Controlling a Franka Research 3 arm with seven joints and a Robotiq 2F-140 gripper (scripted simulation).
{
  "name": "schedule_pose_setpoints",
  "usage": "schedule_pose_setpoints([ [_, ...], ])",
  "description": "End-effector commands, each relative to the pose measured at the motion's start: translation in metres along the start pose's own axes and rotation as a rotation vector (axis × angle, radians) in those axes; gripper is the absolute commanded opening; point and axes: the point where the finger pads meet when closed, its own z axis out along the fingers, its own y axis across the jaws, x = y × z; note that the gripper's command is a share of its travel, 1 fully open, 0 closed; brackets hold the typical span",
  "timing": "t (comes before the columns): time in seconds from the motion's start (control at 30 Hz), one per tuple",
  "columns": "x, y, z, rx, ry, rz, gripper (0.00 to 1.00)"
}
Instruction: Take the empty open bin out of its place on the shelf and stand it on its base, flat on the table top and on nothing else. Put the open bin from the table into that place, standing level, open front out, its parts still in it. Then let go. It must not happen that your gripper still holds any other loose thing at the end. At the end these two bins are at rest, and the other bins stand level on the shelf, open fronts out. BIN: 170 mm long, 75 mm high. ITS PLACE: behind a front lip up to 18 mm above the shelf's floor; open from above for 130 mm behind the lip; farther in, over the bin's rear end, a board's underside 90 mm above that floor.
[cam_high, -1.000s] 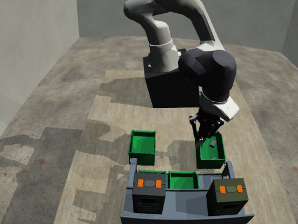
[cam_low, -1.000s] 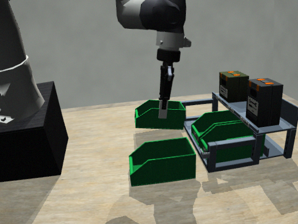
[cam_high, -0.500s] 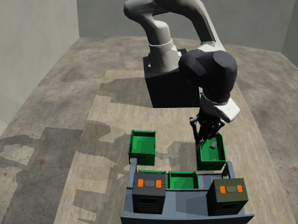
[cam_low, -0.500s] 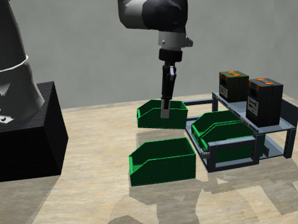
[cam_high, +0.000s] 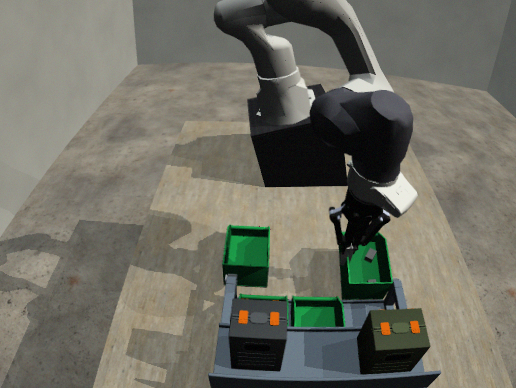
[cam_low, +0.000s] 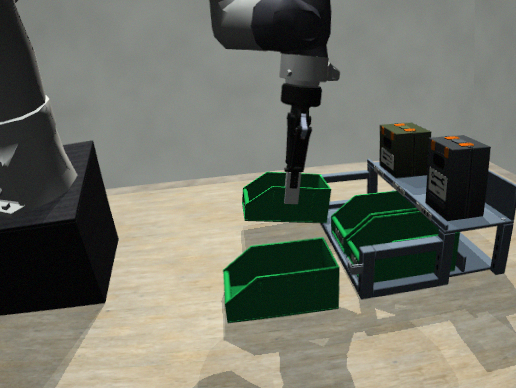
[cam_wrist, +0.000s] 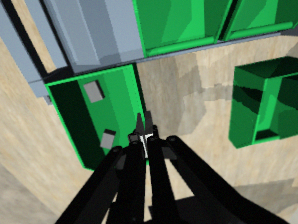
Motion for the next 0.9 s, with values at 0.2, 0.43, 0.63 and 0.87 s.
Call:
schedule_pose_setpoints([
  [0.2,0.008,-0.001,-0.002,0.001,-0.001,-0.007,0.00],
  [0.43,0.016,-0.001,-0.003,0.001,-0.001,-0.007,0.00],
  [0.63,0.021,-0.001,-0.004,0.001,-0.001,-0.007,0.00],
  [0.87,0.030,-0.001,-0.005,0.001,0.000,-0.007,0.00],
])
